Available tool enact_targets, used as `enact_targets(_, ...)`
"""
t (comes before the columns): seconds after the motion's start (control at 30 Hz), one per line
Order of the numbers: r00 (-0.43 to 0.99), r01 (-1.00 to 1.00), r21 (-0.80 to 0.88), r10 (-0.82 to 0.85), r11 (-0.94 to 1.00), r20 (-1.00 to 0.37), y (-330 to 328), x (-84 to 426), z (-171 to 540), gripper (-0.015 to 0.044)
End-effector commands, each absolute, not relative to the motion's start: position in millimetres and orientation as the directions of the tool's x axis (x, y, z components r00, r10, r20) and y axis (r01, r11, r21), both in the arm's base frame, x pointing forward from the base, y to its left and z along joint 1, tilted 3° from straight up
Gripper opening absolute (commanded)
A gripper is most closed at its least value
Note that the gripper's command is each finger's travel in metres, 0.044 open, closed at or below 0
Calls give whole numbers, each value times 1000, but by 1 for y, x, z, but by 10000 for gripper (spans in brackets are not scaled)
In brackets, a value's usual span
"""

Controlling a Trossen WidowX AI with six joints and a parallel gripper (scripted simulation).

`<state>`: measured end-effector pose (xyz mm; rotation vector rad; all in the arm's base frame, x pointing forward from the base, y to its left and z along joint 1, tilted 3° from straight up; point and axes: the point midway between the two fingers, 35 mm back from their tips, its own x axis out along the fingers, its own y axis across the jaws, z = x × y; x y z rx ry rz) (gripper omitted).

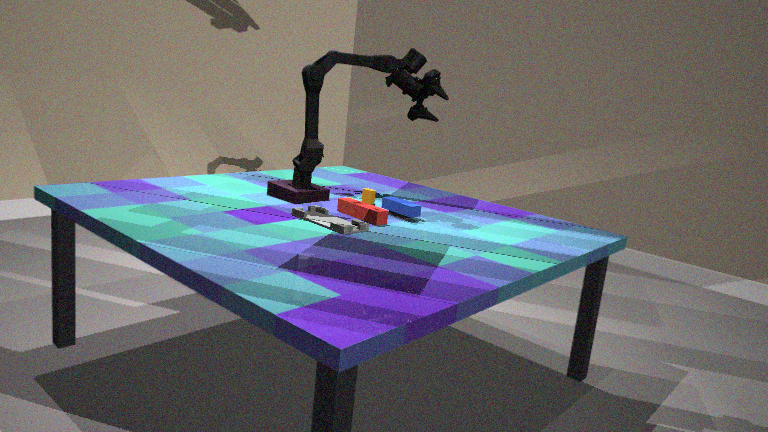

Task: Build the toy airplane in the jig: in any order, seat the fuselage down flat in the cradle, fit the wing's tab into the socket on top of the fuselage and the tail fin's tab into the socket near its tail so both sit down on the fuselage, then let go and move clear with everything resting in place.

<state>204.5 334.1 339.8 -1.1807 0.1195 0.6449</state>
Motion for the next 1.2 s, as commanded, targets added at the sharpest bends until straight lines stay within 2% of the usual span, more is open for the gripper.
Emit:
enact_targets(0.0,784,-618,-726,295,300,-546,299,244,299,440)
enact_targets(0.17,678,-686,-553,141,473,-721,237,281,245,440)
enact_targets(0.33,499,-631,-343,26,696,-866,169,294,198,440)
enact_targets(0.53,221,-353,-88,-8,932,-975,92,279,153,440)
enact_targets(0.67,70,-114,28,36,993,-997,59,260,136,440)
enact_targets(0.9,63,-102,32,39,994,-997,57,260,133,440)
enact_targets(1.07,63,-102,33,39,994,-997,59,263,85,440)
enact_targets(1.17,63,-102,33,39,994,-997,59,263,83,440)
